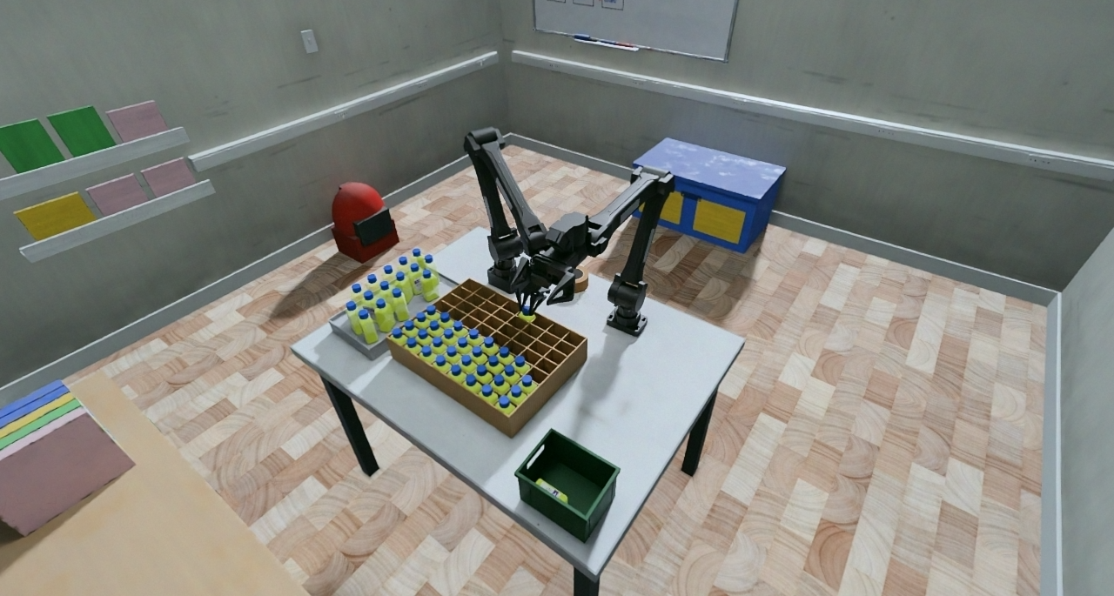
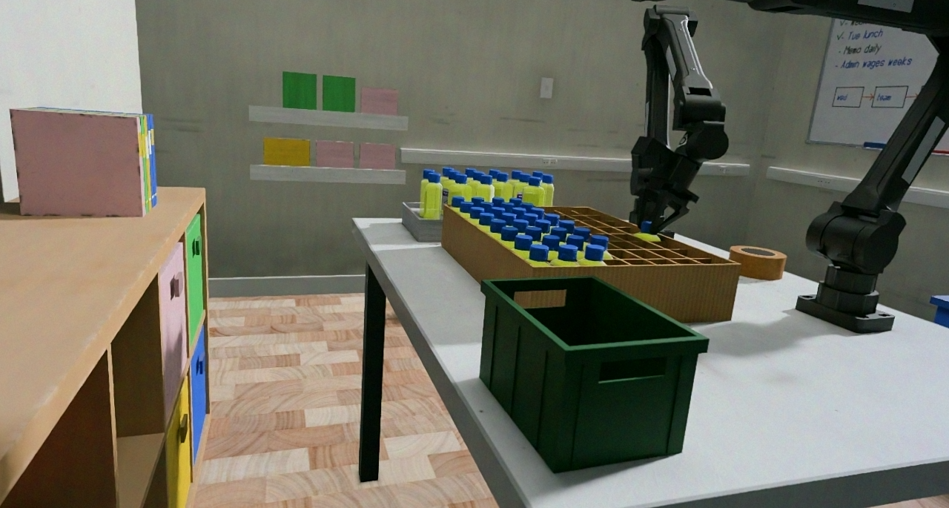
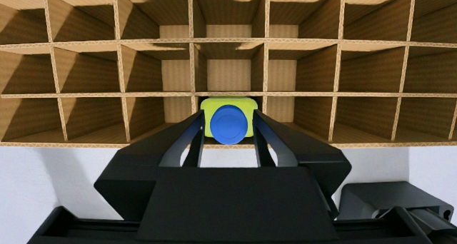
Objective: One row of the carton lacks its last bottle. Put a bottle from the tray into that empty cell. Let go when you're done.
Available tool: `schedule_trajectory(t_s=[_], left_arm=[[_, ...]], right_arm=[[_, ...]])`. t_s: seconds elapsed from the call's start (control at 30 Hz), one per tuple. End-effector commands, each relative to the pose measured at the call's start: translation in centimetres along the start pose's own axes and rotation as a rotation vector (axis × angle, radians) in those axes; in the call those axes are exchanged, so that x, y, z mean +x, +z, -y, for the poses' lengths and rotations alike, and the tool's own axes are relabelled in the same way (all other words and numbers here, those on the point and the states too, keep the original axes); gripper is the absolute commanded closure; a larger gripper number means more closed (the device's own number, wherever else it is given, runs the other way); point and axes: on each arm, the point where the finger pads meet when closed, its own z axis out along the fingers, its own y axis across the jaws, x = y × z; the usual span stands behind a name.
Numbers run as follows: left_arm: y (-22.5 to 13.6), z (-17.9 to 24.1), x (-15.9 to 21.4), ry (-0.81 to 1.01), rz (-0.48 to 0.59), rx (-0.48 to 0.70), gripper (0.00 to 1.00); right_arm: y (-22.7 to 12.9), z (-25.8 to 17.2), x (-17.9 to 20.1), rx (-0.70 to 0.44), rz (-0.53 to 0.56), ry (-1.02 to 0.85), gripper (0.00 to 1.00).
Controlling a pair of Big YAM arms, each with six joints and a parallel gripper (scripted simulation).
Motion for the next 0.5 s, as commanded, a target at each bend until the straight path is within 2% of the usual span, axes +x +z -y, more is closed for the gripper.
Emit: schedule_trajectory(t_s=[0.0,0.17,0.2,0.43,0.47], left_arm=[[0.7,0.2,-4.1,-0.002,0.058,0.004,0.00],[0.7,0.2,-4.1,-0.002,0.058,0.004,0.00],[0.7,0.2,-4.1,-0.002,0.058,0.004,0.00],[0.7,0.2,-4.1,-0.002,0.058,0.004,0.00],[0.7,0.2,-4.1,-0.002,0.058,0.004,0.00]], right_arm=[[-0.7,-0.9,-1.0,-0.034,0.017,0.017,0.58],[-0.7,-0.9,-1.0,-0.034,0.017,0.017,0.58],[-2.7,-2.5,-2.6,-0.067,0.031,0.033,0.58],[-3.3,-2.4,-2.9,-0.066,0.030,0.033,0.58],[-2.4,-2.5,-2.5,-0.049,0.023,0.025,0.58]])
